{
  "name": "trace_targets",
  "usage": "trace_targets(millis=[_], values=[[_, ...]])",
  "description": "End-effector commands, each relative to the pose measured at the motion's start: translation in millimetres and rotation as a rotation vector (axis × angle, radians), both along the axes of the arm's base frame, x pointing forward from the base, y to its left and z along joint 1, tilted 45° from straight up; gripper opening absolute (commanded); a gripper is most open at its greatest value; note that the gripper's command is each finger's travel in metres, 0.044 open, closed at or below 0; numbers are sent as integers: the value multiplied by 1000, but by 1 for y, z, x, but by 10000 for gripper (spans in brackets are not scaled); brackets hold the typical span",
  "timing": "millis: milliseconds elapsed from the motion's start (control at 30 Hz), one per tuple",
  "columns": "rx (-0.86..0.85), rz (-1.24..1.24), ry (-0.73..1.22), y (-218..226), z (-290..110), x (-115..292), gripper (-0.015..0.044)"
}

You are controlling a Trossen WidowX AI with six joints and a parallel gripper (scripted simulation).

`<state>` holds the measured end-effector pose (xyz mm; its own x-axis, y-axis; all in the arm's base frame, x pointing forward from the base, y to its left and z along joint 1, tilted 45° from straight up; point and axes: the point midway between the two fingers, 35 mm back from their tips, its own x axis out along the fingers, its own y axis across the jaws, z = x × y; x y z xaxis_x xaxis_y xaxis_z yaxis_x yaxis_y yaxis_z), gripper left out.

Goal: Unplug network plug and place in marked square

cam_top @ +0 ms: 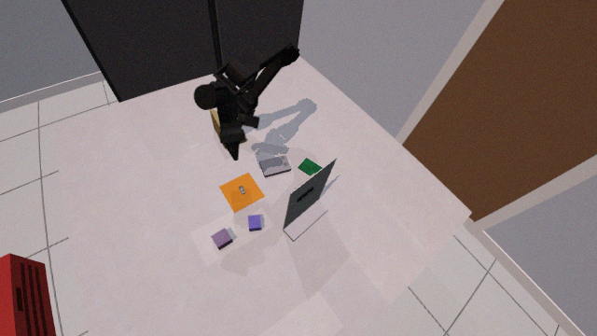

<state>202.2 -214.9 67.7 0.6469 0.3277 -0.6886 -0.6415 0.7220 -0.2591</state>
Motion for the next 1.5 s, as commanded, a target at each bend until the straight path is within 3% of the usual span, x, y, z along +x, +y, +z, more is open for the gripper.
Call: trace_targets(millis=[0, 367, 733, 1467], values=[[-3, 2, 1, -7, 7, -3, 156], [-4, 3, -3, -23, 29, -10, 156], [-4, 3, -3, -23, 29, -10, 440], [-4, 3, -3, -23, 29, -10, 440]])
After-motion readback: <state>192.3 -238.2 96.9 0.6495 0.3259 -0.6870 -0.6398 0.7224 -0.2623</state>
